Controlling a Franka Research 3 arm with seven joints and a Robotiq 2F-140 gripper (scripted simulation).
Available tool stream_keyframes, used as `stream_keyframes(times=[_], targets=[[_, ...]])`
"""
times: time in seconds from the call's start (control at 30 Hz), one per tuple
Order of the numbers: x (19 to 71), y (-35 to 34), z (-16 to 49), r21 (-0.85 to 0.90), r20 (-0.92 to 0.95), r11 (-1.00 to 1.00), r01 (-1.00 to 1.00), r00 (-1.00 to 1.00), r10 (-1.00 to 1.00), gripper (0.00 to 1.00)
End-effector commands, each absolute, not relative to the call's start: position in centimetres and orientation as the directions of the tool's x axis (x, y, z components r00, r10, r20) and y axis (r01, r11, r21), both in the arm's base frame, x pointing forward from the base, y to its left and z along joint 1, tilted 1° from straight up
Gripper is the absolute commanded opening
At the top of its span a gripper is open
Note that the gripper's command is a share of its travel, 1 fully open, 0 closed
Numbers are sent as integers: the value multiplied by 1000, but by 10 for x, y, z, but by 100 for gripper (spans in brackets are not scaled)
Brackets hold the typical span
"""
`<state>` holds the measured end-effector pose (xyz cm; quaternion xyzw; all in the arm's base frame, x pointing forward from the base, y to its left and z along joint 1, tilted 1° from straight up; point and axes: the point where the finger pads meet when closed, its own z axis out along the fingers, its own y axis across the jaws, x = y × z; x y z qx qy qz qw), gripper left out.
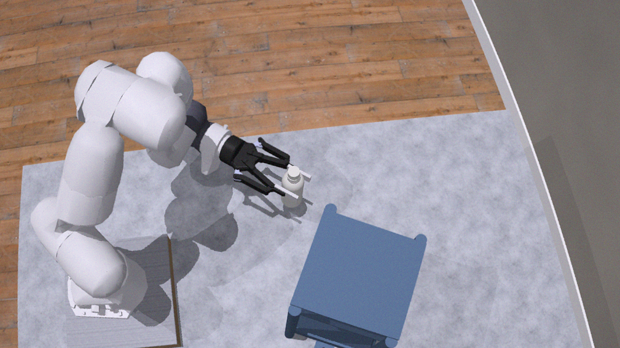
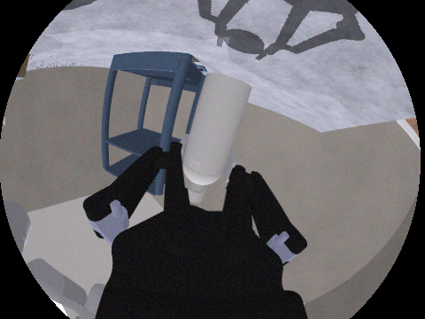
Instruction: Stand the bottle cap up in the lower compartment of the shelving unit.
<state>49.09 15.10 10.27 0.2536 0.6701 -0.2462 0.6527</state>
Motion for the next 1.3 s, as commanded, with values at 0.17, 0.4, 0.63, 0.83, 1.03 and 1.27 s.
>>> stream_keyframes(times=[0.17,0.4,0.63,0.83,1.03,1.27], targets=[[492,149,106,-2,-1000,749,662,-17,13,0],[490,146,106,-2,-1000,749,662,-17,13,0],[487,142,106,-2,-1000,749,662,-17,13,0],[485,138,106,-2,-1000,749,662,-17,13,0],[480,130,106,-2,-1000,749,662,-17,13,0],[473,119,106,-2,-1000,749,662,-17,13,0]])
